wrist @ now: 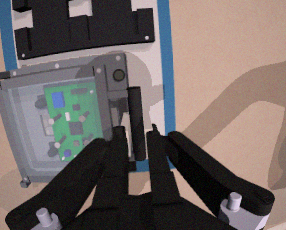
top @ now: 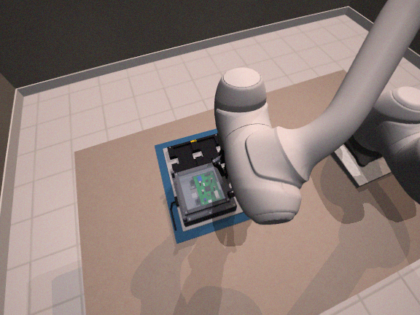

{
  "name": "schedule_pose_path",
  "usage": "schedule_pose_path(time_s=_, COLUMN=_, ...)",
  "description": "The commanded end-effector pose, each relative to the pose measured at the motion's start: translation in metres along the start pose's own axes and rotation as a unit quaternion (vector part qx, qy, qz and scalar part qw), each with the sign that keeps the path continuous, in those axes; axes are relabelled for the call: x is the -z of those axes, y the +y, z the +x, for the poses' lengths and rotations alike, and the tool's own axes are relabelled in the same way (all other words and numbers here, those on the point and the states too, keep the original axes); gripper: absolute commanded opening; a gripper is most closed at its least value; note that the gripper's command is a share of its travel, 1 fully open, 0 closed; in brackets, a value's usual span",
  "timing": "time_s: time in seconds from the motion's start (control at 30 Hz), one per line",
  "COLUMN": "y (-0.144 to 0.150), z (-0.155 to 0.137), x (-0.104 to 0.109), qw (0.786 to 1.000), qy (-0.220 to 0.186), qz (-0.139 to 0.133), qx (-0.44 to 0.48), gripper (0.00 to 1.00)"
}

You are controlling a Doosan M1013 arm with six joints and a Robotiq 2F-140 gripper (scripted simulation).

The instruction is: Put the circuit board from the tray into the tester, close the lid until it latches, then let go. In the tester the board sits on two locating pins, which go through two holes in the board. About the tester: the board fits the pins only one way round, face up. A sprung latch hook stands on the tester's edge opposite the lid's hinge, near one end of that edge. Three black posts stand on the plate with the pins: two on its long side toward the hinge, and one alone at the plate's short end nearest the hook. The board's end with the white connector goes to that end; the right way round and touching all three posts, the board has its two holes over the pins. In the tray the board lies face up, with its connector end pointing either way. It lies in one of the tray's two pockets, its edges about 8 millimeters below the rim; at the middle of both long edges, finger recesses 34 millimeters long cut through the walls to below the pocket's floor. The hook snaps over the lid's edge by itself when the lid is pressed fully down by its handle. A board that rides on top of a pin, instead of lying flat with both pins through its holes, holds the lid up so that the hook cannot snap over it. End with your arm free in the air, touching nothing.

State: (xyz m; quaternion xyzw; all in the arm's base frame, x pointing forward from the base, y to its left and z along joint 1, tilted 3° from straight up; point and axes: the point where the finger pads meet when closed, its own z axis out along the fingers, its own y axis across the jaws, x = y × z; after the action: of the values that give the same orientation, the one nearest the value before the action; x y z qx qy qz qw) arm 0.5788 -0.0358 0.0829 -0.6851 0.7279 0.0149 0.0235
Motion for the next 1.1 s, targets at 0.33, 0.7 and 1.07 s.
schedule_pose_path(time_s=0.33, y=0.0002, z=0.0000, x=-0.0004, qw=1.000, qy=0.000, qz=0.000, qx=0.000, gripper=0.30)
schedule_pose_path(time_s=0.7, y=0.0002, z=0.0000, x=-0.0004, qw=1.000, qy=0.000, qz=0.000, qx=0.000, gripper=0.30)
schedule_pose_path(time_s=1.07, y=0.0002, z=0.0000, x=-0.0004, qw=1.000, qy=0.000, qz=0.000, qx=0.000, gripper=0.30)
